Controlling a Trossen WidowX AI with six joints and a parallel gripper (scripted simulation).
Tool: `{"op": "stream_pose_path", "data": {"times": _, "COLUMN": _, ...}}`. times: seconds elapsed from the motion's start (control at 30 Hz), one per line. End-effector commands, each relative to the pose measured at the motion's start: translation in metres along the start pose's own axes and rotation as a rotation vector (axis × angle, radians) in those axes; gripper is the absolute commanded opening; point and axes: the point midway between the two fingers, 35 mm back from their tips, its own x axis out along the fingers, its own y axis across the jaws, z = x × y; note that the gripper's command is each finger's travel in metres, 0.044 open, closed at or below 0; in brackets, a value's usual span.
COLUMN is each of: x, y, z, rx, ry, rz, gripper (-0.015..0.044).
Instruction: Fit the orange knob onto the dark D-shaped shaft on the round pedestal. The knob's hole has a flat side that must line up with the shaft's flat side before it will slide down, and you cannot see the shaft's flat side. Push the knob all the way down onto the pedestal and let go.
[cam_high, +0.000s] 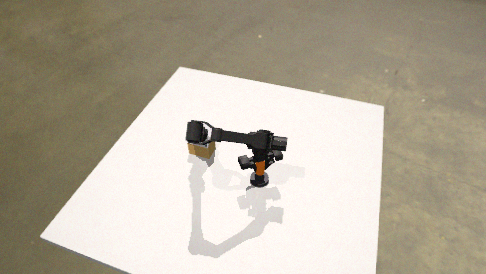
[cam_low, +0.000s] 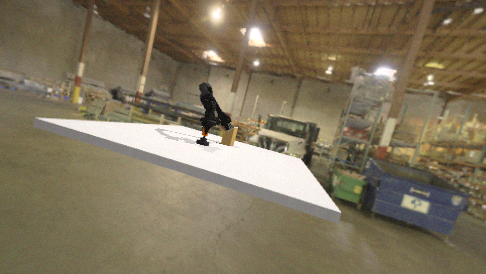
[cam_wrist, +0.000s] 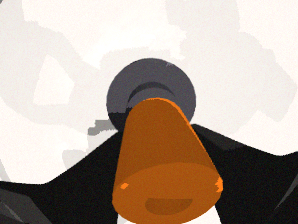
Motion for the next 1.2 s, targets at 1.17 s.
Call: {"op": "stream_pose_path", "data": {"times": 1.17, "x": 0.0006, "y": 0.0003, "z": 0.0005, "rx": -0.211, "ry": 0.002, "rz": 0.0, "gripper": 0.0}}
